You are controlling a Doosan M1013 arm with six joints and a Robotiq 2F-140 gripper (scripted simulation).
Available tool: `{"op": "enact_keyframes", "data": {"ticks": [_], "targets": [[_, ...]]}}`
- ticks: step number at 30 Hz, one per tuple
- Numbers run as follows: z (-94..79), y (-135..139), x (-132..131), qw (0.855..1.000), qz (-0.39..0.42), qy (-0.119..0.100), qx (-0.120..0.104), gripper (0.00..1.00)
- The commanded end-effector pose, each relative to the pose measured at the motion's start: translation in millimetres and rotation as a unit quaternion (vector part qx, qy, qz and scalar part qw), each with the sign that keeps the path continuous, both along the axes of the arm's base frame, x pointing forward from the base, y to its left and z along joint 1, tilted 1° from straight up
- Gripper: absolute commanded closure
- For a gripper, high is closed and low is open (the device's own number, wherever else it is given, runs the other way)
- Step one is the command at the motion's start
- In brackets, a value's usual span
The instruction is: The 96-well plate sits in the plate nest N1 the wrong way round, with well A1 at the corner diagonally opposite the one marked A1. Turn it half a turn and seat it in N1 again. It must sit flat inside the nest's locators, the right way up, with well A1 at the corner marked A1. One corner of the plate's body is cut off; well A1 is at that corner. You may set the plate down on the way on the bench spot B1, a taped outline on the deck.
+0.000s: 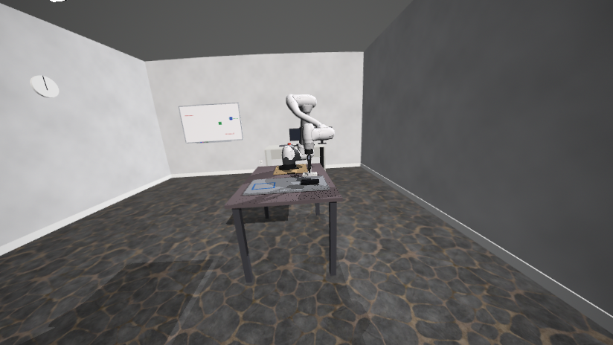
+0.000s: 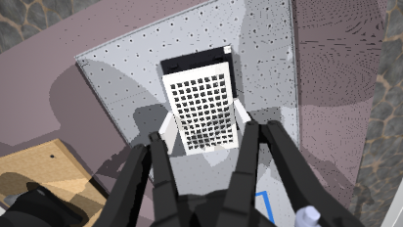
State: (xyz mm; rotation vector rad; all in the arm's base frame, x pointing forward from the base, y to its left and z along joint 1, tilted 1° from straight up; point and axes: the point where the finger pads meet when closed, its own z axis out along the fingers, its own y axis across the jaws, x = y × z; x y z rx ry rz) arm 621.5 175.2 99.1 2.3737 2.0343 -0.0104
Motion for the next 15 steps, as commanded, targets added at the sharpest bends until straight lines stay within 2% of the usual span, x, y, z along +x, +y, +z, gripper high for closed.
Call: {"op": "enact_keyframes", "data": {"ticks": [1,15], "targets": [[-3.2,0,0,1.000,0.000,0.000,0.000,1.00],[-23.2,0,0,1.000,0.000,0.000,0.000,1.00]]}}
